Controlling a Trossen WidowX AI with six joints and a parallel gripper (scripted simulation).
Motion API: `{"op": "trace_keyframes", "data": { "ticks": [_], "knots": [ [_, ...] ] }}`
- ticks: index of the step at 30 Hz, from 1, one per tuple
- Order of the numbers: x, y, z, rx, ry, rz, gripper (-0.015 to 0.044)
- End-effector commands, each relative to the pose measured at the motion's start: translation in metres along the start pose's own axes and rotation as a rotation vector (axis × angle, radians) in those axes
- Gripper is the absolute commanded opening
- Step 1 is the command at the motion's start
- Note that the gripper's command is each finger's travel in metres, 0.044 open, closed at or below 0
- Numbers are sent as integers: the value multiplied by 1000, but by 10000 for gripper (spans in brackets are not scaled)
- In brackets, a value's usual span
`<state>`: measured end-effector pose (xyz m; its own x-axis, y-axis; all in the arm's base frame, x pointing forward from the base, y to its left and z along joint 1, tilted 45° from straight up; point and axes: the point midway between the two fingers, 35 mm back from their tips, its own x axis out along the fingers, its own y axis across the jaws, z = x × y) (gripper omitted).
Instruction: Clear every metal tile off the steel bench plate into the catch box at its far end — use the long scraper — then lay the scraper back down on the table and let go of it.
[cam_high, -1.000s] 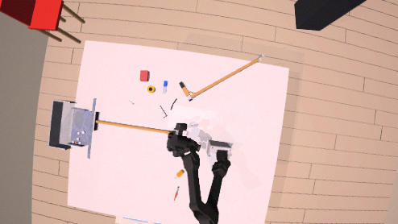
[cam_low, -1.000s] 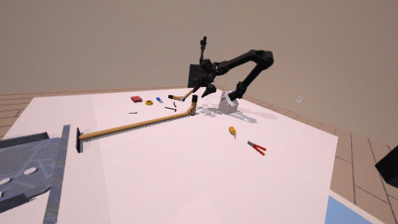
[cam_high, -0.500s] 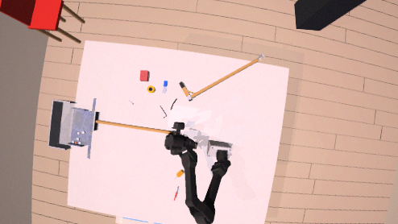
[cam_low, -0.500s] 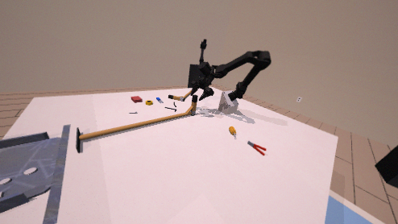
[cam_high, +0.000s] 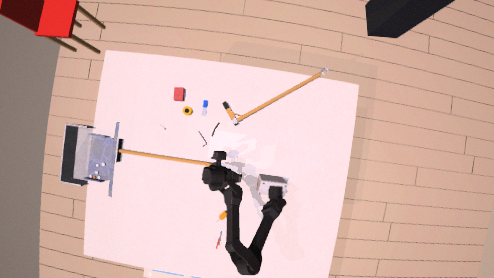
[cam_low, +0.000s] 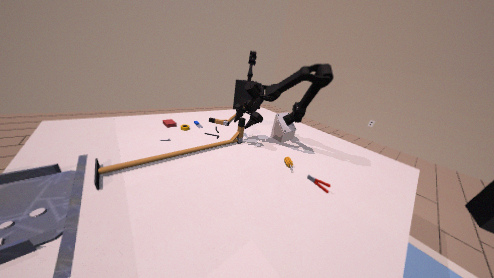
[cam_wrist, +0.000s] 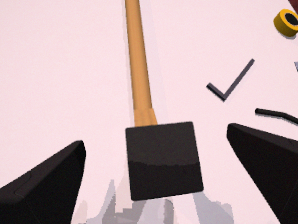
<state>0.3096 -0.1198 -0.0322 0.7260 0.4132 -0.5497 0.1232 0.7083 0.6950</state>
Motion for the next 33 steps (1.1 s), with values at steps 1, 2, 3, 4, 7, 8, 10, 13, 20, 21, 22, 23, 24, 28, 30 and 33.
{"op": "trace_keyframes", "data": {
  "ticks": [1,2,3,4,7,8,10,13,20,21,22,23,24,28,30,33],
  "knots": [
    [8,1,-4,9,5,-1,440],
    [9,1,-4,9,5,0,440],
    [11,1,-4,9,4,0,440],
    [13,2,-4,9,4,1,440],
    [17,3,-5,10,2,3,440],
    [19,3,-5,10,1,4,440],
    [21,4,-5,10,1,5,440],
    [17,3,-1,2,-4,7,387],
    [17,3,-1,2,-4,7,204],
    [17,3,-1,2,-4,7,177],
    [17,3,-1,2,-4,7,151],
    [17,3,-1,2,-4,7,125],
    [17,3,-1,2,-4,7,99],
    [17,3,-1,2,-4,7,72],
    [17,3,-1,2,-4,7,59],
    [17,3,-1,2,-4,7,0]
  ]
}}
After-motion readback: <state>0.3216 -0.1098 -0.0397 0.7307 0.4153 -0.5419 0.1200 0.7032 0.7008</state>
